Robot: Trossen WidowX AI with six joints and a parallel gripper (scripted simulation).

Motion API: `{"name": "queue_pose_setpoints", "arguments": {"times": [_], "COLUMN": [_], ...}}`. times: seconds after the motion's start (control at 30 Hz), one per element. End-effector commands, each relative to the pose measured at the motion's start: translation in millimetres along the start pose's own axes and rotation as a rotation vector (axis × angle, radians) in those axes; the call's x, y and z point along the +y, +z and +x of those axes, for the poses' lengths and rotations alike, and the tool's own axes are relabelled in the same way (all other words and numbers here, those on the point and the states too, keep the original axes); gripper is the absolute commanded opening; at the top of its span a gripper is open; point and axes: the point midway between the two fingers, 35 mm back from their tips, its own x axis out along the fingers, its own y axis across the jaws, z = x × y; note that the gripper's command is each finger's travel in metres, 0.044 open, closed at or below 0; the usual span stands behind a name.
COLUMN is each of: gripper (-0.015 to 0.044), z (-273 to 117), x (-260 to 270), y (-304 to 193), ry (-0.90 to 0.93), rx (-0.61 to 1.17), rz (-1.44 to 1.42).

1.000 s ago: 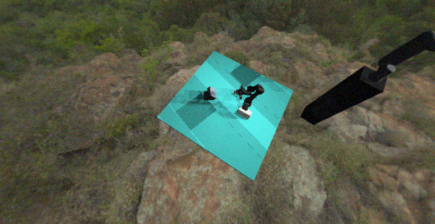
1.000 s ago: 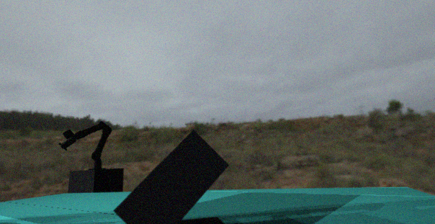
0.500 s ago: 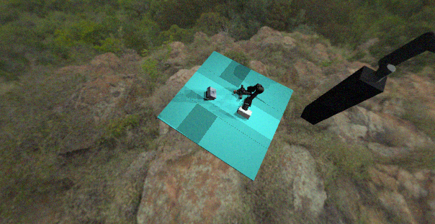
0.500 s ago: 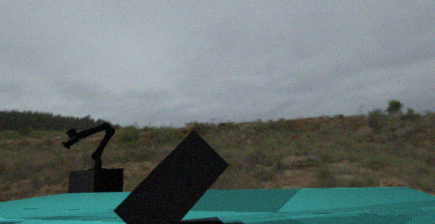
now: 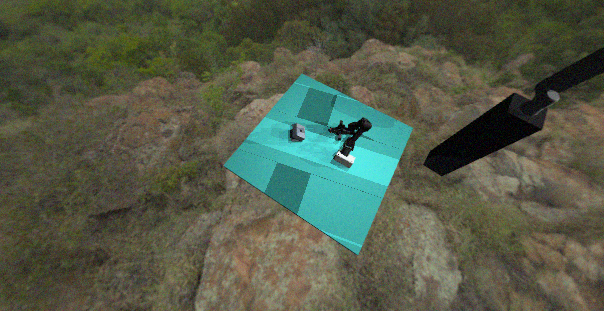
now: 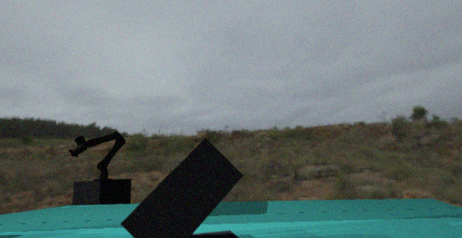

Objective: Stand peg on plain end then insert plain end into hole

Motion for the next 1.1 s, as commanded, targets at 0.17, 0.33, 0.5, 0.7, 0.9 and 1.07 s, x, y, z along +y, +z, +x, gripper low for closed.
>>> {"name": "queue_pose_setpoints", "arguments": {"times": [0.17,0.33,0.5,0.7,0.9,1.07], "gripper": [0.0049,0.0049,0.0049,0.0082,0.013,0.013], "z": [-1.0,-1.3,-1.5,-1.2,-1.2,-1.2], "x": [-1.0,-1.5,-1.9,-1.7,-1.7,-1.7], "y": [-2.8,-3.2,-3.5,-1.3,-1.3,-1.3], "ry": [0.001,0.001,0.001,0.002,0.002,0.002], "rx": [-0.005,-0.013,-0.018,-0.026,-0.026,-0.026], "rz": [-0.003,-0.007,-0.009,-0.013,-0.013,-0.013]}}
